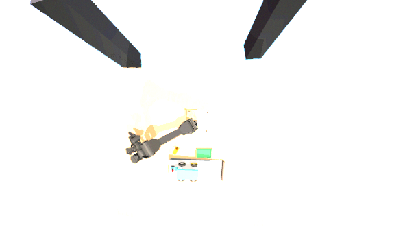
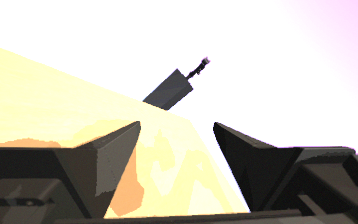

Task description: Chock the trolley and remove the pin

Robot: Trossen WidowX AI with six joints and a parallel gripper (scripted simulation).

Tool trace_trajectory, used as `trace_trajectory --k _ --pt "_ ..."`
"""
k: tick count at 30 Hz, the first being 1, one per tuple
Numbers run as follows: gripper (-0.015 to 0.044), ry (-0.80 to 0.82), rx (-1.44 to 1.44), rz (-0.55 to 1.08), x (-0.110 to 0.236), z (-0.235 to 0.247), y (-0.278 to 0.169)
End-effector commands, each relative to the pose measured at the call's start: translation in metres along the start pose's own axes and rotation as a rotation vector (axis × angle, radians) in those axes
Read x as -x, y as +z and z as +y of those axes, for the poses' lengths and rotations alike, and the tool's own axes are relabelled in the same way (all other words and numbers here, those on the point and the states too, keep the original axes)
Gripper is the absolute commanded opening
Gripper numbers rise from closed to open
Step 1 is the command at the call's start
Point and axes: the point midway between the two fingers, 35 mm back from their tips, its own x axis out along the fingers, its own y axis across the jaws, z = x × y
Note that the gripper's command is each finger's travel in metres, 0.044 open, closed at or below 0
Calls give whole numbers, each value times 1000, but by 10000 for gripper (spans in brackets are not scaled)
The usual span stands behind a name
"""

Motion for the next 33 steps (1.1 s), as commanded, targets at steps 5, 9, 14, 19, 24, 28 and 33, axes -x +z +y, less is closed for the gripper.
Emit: trace_trajectory --k 5,9,14,19,24,28,33 --pt "269 135 -63 -50 16 8 20" --pt "190 301 -133 -69 38 16 35" --pt "190 512 -216 -30 71 21 43" --pt "190 708 -288 77 107 19 39" --pt "190 869 -346 249 145 9 24" --pt "190 961 -381 427 176 -7 5" --pt "190 1013 -409 687 212 -37 -25"
